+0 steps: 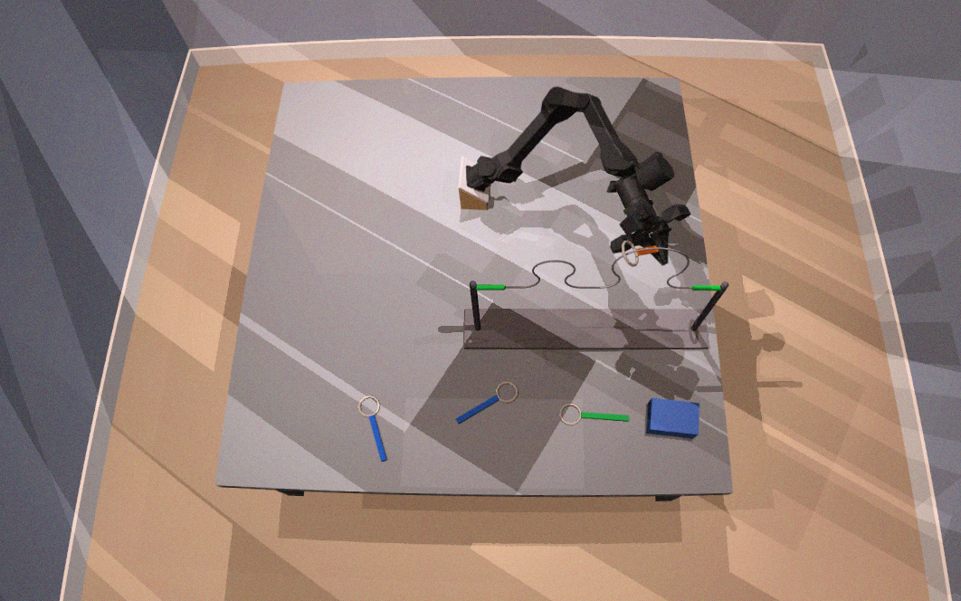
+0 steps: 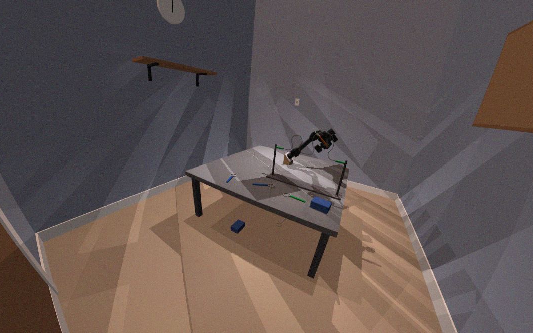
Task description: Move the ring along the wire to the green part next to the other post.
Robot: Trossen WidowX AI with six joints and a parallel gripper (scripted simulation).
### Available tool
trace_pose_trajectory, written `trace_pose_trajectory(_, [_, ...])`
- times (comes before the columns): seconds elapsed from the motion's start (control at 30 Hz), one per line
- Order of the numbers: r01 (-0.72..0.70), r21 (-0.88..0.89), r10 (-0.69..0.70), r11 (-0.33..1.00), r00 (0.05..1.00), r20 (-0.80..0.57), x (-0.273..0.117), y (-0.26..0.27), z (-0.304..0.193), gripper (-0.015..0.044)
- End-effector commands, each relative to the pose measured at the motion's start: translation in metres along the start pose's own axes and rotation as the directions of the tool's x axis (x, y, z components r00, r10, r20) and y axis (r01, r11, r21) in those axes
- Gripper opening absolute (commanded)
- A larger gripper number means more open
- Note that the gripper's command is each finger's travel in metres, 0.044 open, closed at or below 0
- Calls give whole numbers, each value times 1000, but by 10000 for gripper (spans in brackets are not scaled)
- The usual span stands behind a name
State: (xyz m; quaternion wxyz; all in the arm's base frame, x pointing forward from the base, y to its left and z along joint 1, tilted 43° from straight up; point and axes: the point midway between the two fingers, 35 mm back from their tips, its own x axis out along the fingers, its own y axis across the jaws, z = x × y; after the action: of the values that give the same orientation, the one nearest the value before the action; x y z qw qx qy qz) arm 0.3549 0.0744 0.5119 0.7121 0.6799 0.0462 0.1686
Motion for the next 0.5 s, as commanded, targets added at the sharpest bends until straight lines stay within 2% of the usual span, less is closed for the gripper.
trace_pose_trajectory(0.0, [-19, 48, 18, 999, 1000, 12, 0, 0, 1, -150])
trace_pose_trajectory(0.47, [-93, 202, 87, 975, 995, 42, 0, 7, 2, -150])
